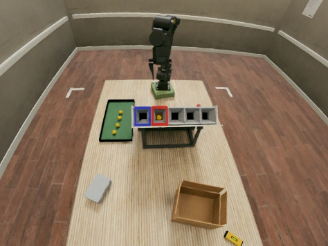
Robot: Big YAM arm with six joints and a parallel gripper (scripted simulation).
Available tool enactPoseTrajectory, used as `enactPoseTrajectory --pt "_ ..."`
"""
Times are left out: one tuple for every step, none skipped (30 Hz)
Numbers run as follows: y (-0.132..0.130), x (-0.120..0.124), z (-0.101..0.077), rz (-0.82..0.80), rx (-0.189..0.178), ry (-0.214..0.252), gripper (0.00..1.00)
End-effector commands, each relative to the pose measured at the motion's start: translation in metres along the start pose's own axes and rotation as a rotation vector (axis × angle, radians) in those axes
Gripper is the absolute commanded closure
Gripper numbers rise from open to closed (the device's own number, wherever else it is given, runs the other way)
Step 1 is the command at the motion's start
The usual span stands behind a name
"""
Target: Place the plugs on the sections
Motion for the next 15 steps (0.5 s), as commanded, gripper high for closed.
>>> enactPoseTrajectory --pt "-0.005 0.003 -0.006 0.001 0.002 0.005 0.41" --pt "-0.005 0.003 -0.006 0.001 0.002 0.005 0.41" --pt "-0.005 0.003 -0.006 0.001 0.002 0.005 0.41" --pt "0.001 0.011 -0.004 0.000 -0.002 0.026 0.41" --pt "0.007 0.018 -0.002 -0.001 -0.005 0.047 0.41" --pt "0.012 0.025 0.001 -0.002 -0.009 0.068 0.41" --pt "0.018 0.033 0.003 -0.002 -0.012 0.089 0.41" --pt "0.023 0.040 0.005 -0.003 -0.016 0.110 0.41" --pt "0.029 0.048 0.008 -0.004 -0.020 0.131 0.41" --pt "0.035 0.055 0.010 -0.005 -0.023 0.152 0.41" --pt "0.040 0.063 0.013 -0.006 -0.027 0.173 0.41" --pt "0.046 0.070 0.015 -0.006 -0.030 0.193 0.41" --pt "0.051 0.077 0.017 -0.007 -0.034 0.214 0.41" --pt "0.057 0.085 0.020 -0.008 -0.037 0.235 0.41" --pt "0.063 0.092 0.022 -0.009 -0.041 0.256 0.41"
Point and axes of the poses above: the point where the finger pads meet when closed, its own z axis out along the fingers, its own y axis across the jaws, x = y × z, the point moved 1 cm from there along -z, back along the fingers, and after that the axes turned 12 degrees about -z, right-handed, at the moved point
